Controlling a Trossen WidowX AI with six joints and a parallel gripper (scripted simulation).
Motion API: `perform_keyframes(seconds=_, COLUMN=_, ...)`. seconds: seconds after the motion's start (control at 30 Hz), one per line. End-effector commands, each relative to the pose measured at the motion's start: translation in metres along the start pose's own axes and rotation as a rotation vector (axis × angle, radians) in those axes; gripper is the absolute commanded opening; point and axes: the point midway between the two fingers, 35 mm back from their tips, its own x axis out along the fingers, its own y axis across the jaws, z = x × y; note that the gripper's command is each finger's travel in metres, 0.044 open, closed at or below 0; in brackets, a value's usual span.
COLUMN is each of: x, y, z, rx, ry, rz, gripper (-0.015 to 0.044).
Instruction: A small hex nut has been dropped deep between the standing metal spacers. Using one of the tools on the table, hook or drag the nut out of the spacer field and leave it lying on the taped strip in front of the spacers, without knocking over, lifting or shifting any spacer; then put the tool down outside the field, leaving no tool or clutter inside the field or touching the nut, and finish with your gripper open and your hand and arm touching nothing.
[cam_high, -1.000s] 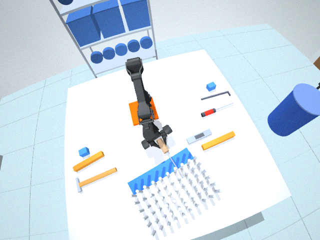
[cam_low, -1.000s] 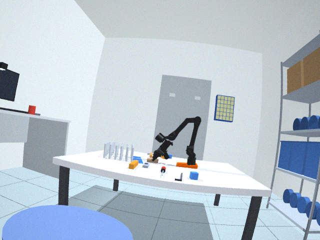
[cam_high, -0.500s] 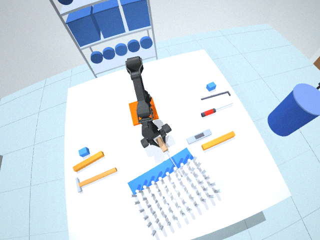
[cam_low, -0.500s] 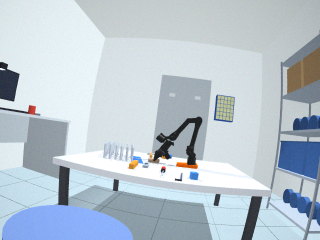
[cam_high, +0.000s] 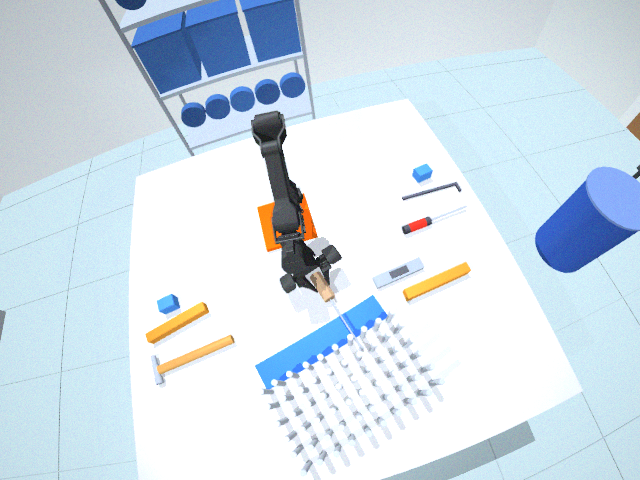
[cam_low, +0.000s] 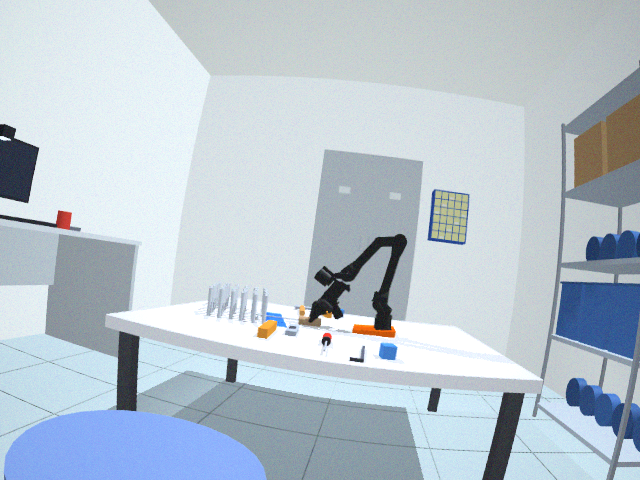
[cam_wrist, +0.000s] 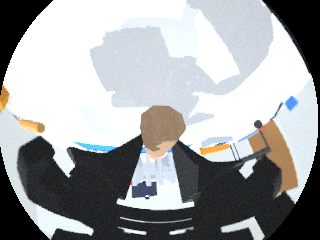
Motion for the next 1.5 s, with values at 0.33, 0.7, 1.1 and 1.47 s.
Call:
perform_keyframes(seconds=0.33, x=-0.006, y=-0.001, z=0.008, rx=-0.004, ry=0.001, rz=-0.003, gripper=0.0)
perform_keyframes(seconds=0.7, x=-0.009, y=-0.001, z=0.013, rx=-0.004, ry=0.001, rz=-0.003, gripper=0.0)
perform_keyframes(seconds=1.1, x=-0.013, y=-0.001, z=0.018, rx=-0.004, ry=0.0, rz=-0.003, gripper=0.0)
perform_keyframes(seconds=1.47, x=-0.016, y=-0.001, z=0.023, rx=-0.004, ry=-0.001, rz=-0.003, gripper=0.0)
